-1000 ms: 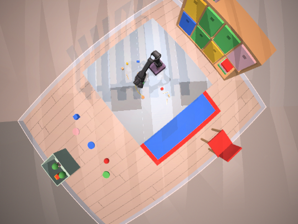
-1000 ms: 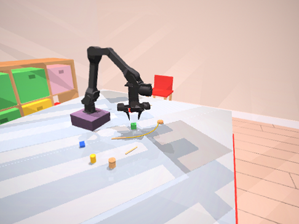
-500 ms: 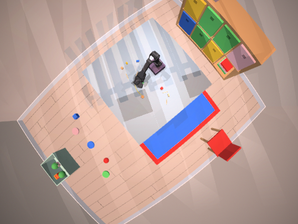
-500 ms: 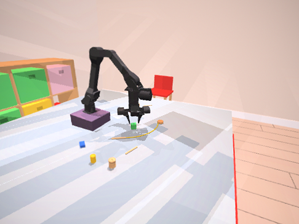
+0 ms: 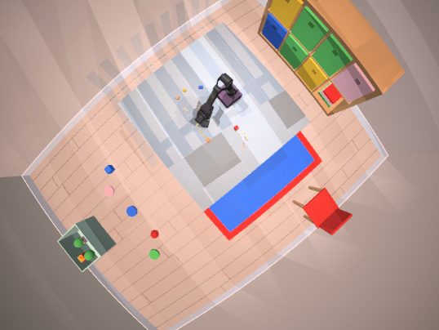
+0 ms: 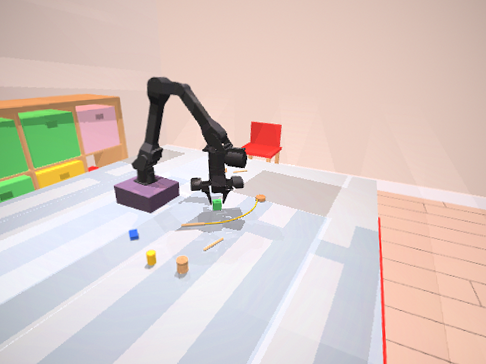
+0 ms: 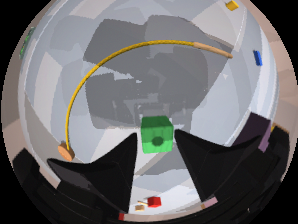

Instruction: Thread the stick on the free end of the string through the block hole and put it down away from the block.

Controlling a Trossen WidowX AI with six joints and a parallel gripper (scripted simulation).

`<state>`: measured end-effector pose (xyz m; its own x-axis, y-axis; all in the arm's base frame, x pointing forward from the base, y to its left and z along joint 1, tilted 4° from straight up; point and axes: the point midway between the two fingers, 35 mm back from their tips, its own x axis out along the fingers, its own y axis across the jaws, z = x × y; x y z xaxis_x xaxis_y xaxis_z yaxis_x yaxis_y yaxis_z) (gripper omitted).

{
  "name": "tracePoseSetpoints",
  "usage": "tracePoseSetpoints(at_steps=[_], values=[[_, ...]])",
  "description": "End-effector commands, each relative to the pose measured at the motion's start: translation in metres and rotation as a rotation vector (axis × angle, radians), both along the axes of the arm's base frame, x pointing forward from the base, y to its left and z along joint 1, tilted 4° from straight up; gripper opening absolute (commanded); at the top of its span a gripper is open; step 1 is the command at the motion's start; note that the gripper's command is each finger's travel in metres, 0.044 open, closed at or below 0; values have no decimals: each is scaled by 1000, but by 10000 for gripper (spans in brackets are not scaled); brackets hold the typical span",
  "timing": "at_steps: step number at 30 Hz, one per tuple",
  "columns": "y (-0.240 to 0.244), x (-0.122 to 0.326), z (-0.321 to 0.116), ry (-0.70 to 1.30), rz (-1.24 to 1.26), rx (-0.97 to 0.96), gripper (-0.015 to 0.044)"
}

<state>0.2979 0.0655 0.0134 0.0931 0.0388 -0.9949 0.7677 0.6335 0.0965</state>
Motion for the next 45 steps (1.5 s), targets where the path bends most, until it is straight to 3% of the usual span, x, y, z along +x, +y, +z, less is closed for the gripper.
tracePoseSetpoints(at_steps=[1, 3, 9, 11, 45], values=[[0, 0, 0, -1, 0, 0, 138], [0, 0, 0, -1, 0, 0, 86], [0, 0, 0, -1, 0, 0, 46], [0, 0, 0, -1, 0, 0, 0], [0, -2, 15, -7, -1, -11, 0]])
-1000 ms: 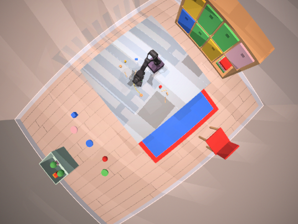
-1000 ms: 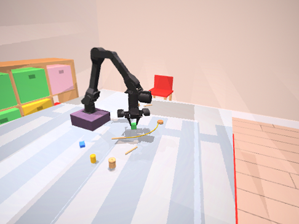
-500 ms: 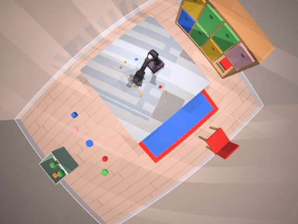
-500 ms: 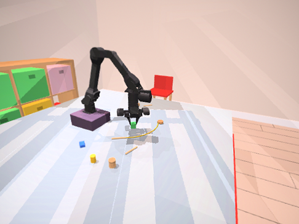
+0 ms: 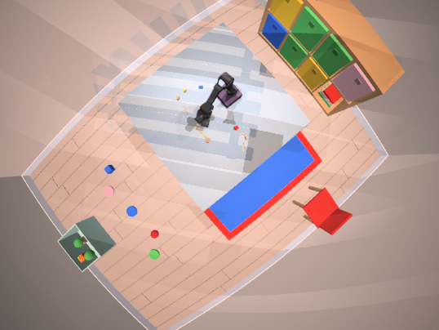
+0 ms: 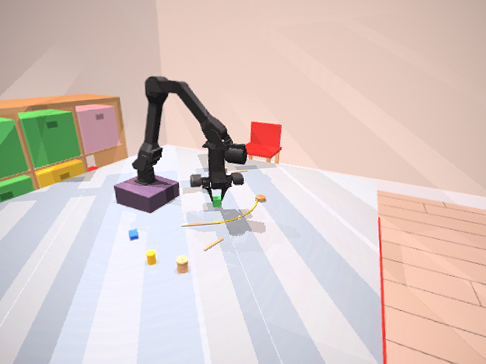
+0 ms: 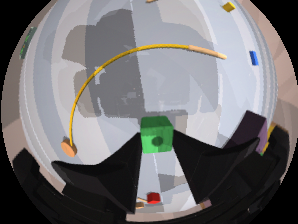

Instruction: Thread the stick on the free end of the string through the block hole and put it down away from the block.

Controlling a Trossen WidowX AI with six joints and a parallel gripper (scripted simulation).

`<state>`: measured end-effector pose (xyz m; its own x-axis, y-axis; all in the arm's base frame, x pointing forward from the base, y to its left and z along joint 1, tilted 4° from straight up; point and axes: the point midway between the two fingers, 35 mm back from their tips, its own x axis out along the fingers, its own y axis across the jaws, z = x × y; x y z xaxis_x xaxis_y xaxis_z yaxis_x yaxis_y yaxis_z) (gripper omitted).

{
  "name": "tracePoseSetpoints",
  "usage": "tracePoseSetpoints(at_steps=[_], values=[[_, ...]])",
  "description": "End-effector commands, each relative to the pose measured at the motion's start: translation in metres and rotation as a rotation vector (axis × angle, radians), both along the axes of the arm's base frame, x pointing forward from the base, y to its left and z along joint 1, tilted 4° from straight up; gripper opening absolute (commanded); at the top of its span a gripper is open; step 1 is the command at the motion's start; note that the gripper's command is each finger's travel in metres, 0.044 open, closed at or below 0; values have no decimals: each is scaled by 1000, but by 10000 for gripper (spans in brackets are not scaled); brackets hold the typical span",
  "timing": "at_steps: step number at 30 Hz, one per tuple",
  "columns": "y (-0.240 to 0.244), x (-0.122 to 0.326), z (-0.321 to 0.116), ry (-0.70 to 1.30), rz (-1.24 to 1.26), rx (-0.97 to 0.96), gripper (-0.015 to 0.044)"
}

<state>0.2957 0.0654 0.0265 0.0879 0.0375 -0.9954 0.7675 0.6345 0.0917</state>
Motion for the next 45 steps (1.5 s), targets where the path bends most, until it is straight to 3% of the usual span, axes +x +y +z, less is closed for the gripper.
tracePoseSetpoints(at_steps=[1, 17, 27, 45], values=[[0, 0, 1, -14, -2, -12, 0], [15, -11, -5, -208, -31, -252, 0], [17, -12, -6, -232, -35, -280, 0], [30, -22, -17, -406, -63, -500, 0]])
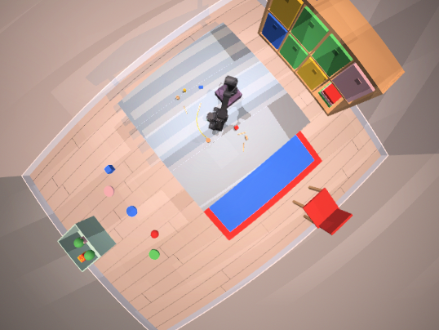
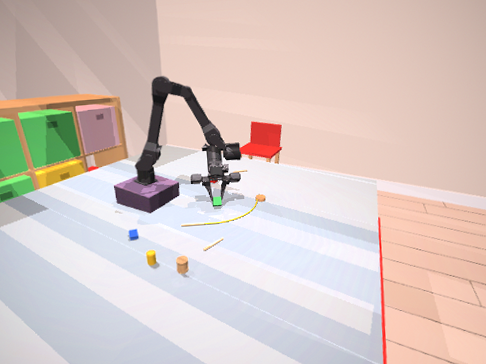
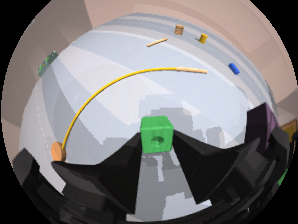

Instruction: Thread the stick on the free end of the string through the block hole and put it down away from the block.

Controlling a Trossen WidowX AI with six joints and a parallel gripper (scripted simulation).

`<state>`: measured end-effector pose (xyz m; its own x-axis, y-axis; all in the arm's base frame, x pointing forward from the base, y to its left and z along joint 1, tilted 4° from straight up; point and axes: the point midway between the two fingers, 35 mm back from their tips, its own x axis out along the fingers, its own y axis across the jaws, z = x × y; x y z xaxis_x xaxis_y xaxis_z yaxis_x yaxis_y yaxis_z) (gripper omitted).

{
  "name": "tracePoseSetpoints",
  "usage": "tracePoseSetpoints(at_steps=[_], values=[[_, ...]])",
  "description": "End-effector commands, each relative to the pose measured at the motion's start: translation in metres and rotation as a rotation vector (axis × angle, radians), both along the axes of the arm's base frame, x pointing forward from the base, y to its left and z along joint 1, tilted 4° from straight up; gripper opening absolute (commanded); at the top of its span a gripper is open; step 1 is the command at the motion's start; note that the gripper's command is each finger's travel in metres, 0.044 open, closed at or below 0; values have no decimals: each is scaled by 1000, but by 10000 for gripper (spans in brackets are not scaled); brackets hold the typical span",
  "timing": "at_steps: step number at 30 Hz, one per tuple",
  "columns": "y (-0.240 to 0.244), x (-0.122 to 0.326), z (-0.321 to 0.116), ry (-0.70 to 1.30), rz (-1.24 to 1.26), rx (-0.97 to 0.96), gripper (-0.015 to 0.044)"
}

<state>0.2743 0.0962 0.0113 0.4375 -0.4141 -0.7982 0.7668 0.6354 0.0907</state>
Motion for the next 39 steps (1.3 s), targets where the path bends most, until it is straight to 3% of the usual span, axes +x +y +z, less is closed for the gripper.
tracePoseSetpoints(at_steps=[1, 20, 29, 35, 39], values=[[-1, -1, -2, -21, -12, -34, 0], [8, -9, -10, -167, -40, -222, 0], [8, -9, -7, -149, -39, -196, 236], [35, -35, 41, -151, -42, -197, 243], [35, -36, 43, -151, -42, -197, 243]])
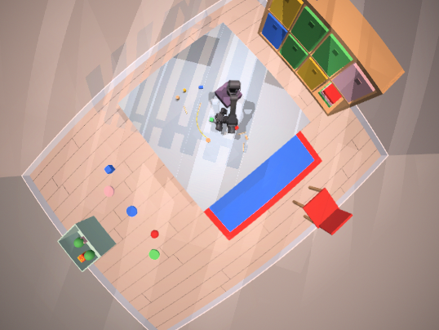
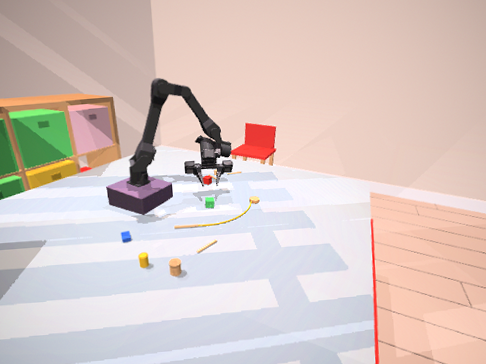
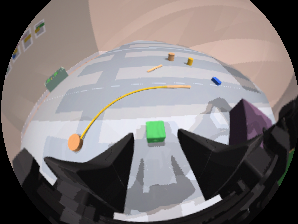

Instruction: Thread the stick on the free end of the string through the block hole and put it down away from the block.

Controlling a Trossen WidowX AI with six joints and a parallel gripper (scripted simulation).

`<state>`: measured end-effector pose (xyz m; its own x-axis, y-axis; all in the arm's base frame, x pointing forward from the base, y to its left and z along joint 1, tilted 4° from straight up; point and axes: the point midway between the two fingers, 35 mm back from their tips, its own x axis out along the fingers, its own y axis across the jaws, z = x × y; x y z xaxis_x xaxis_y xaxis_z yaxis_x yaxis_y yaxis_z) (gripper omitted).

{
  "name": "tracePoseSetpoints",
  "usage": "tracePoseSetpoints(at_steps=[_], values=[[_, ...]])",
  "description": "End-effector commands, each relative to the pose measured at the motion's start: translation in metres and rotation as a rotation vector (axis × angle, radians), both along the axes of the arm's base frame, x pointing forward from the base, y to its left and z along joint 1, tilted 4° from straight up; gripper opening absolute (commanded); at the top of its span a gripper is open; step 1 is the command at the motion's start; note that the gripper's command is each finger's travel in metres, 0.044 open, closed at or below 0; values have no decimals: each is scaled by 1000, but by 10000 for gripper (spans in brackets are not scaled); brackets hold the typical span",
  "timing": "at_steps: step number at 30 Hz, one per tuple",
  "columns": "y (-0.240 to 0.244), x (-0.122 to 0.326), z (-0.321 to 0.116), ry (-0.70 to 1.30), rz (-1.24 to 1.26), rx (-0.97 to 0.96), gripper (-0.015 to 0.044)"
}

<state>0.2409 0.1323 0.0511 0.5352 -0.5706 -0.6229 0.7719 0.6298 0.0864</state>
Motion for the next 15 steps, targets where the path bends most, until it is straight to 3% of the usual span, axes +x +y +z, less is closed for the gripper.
tracePoseSetpoints(at_steps=[1, 12, 15], values=[[-1, -3, 3, 5, -12, 3, 243], [-1, -3, 3, 5, -12, 3, 243], [-5, -1, 1, 109, 51, -48, 322]])
